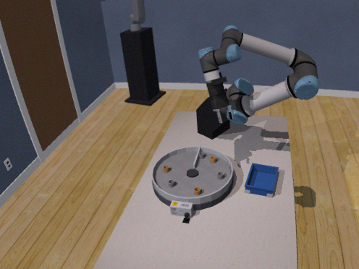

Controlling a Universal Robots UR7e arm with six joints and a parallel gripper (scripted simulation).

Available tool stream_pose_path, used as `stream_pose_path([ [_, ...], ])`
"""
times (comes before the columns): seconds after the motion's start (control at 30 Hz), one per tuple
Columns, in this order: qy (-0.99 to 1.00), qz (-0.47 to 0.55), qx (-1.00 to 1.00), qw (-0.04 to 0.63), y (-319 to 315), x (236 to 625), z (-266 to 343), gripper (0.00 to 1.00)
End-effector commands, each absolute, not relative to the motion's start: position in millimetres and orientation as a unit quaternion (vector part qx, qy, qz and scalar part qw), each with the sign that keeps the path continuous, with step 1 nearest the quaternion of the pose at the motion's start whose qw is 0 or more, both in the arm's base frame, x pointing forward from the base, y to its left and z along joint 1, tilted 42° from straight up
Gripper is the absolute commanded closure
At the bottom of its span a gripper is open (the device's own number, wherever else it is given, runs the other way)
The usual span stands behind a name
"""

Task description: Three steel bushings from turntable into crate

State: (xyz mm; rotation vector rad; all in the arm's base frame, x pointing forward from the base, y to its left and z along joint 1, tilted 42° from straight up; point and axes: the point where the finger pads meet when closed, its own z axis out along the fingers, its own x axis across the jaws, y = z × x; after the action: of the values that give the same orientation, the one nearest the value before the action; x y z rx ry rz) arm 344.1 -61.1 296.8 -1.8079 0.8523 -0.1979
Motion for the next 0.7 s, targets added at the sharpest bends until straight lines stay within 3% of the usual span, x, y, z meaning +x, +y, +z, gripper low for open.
stream_pose_path([
  [0.0,0.358,-0.083,-0.76,0.537,-63.2,352.4,320.7,0.0],
  [0.33,0.358,-0.083,-0.76,0.537,-63.2,352.4,320.7,0.0],
  [0.5,0.395,-0.042,-0.8,0.45,-63.4,352.5,321.8,0.0],
  [0.67,0.395,-0.042,-0.8,0.45,-63.4,352.5,321.8,0.0],
])
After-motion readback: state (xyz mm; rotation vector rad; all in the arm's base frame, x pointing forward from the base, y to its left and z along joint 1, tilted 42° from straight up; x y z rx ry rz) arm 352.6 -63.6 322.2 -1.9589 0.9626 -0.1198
